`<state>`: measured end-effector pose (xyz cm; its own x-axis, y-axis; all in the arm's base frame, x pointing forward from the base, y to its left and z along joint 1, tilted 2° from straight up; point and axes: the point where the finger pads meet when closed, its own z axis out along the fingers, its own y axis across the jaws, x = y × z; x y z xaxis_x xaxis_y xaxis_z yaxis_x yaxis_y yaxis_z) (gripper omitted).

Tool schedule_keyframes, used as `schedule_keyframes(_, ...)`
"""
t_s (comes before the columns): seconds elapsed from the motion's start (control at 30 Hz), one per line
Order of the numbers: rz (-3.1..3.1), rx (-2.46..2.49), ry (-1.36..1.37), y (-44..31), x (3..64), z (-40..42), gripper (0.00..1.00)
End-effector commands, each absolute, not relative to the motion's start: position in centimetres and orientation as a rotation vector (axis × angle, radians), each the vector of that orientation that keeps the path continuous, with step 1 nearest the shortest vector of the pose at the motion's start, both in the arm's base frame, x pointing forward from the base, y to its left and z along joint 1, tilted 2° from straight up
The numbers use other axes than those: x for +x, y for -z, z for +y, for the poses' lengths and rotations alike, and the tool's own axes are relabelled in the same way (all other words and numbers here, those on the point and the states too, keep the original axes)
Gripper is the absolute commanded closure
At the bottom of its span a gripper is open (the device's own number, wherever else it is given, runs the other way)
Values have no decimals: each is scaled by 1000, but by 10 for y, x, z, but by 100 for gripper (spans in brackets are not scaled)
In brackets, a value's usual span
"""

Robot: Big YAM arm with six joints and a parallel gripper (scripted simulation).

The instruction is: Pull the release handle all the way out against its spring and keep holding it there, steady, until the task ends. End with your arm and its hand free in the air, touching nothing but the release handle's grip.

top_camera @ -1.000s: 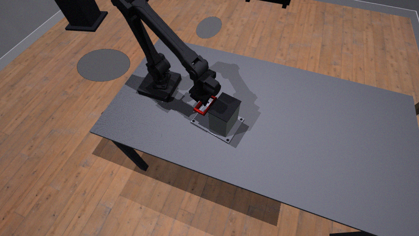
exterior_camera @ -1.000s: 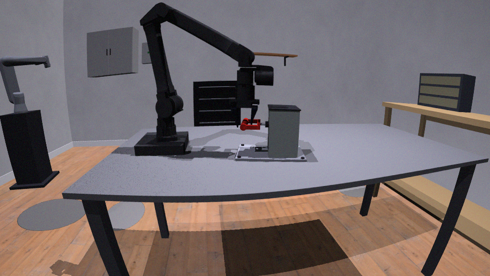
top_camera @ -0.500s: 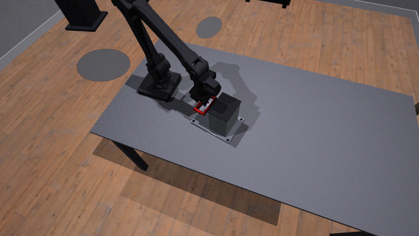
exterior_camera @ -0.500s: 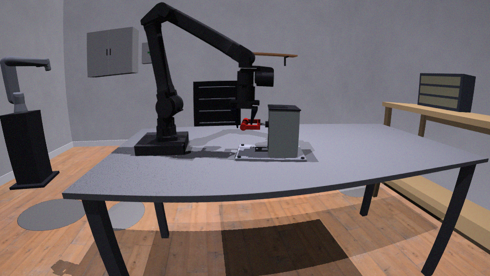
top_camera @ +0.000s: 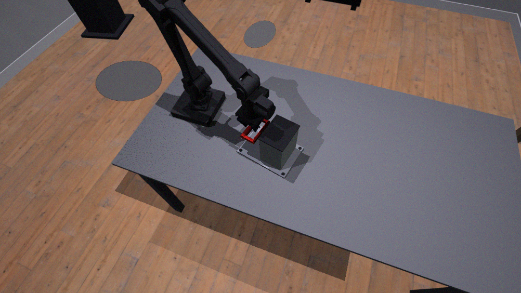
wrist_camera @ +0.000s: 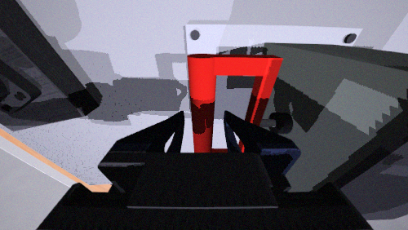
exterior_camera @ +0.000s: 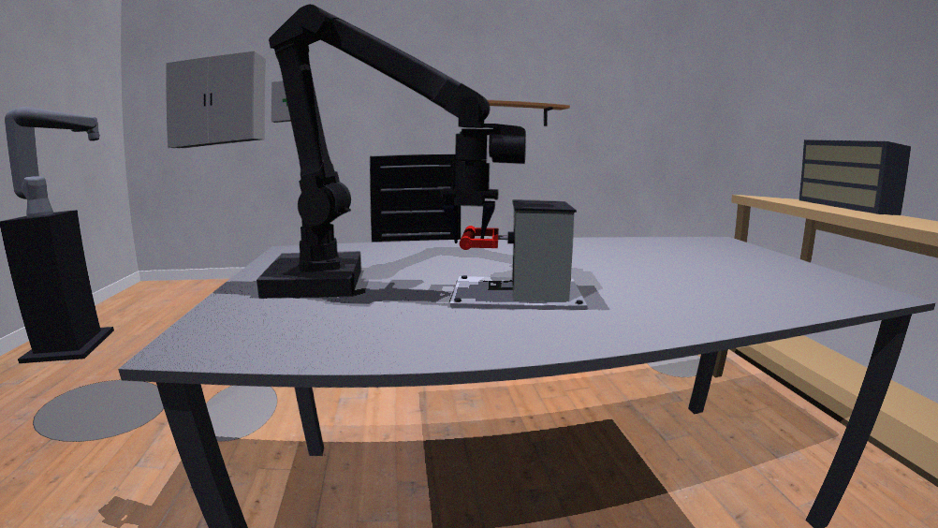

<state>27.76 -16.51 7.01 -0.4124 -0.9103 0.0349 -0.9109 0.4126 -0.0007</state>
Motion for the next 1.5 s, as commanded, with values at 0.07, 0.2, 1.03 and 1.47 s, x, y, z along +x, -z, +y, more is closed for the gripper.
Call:
schedule_keyframes(0.07,-2639,1700,-107,-92,297,-179,53)
schedule_keyframes(0.2,-2639,1700,-107,-92,297,-179,53)
schedule_keyframes(1.03,-2639,1700,-107,-92,297,-179,100)
schedule_keyframes(1.47,-2639,1700,-107,-92,297,-179,100)
